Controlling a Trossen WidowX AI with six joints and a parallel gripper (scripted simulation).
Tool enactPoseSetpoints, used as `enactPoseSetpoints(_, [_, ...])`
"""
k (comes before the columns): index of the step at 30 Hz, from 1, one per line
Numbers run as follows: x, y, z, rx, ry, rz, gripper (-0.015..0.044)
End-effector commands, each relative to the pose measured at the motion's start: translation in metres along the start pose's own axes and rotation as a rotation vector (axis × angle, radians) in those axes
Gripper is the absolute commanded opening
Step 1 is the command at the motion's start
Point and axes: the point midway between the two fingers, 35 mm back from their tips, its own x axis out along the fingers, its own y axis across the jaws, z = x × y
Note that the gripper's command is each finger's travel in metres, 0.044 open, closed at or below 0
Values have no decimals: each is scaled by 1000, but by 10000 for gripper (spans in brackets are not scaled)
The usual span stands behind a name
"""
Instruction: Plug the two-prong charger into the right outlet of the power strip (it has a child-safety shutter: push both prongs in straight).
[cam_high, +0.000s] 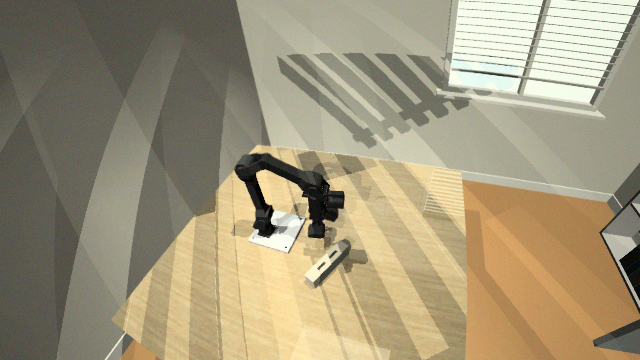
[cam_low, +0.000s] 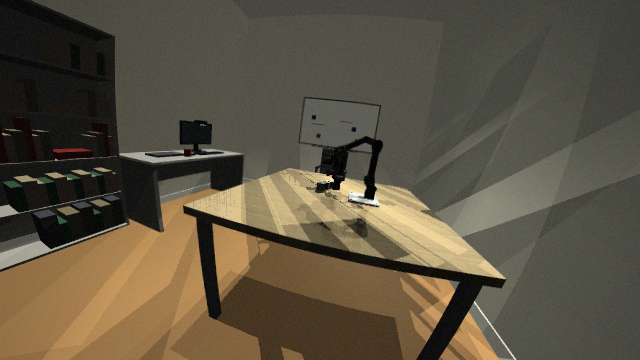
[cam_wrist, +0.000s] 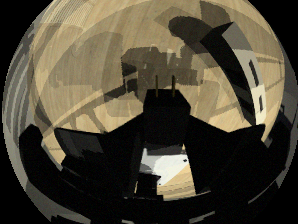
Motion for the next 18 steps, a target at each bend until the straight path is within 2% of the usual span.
enactPoseSetpoints(1, [4,-6,-4,42,4,6,0])
enactPoseSetpoints(18, [13,-33,-18,212,4,14,0])
